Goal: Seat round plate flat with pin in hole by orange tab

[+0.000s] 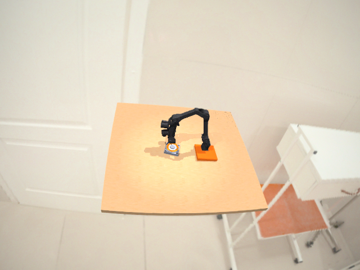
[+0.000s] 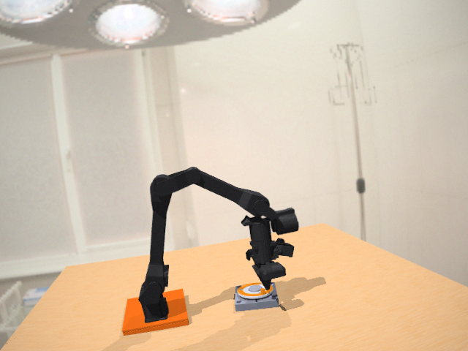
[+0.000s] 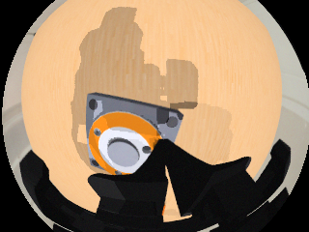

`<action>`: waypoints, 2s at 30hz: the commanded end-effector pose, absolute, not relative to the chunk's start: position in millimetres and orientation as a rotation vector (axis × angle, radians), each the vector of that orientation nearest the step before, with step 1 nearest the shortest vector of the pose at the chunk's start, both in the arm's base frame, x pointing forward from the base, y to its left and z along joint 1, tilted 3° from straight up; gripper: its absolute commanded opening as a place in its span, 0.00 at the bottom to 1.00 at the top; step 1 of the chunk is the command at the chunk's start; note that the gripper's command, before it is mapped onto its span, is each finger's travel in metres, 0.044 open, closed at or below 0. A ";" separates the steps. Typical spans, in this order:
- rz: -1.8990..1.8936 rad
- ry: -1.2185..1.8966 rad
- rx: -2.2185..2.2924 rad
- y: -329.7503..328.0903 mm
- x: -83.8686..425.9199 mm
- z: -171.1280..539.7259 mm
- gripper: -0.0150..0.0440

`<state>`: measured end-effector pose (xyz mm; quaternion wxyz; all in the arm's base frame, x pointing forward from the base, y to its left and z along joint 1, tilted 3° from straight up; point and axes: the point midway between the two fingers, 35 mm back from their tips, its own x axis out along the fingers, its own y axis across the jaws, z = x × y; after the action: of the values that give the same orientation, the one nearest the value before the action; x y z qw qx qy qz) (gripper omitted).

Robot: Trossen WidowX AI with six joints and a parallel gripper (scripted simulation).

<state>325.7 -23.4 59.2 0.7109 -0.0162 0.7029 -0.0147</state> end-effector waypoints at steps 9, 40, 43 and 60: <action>-0.033 1.577 -0.041 -26.0 315.5 56.0 0.25; -0.033 1.578 -0.041 -27.8 308.2 56.9 0.25; -0.033 1.578 -0.041 -27.9 308.0 56.9 0.25; -0.033 1.578 -0.041 -28.1 307.0 57.0 0.25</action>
<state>312.9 -27.5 60.5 0.7119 -0.0168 0.7020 -0.0149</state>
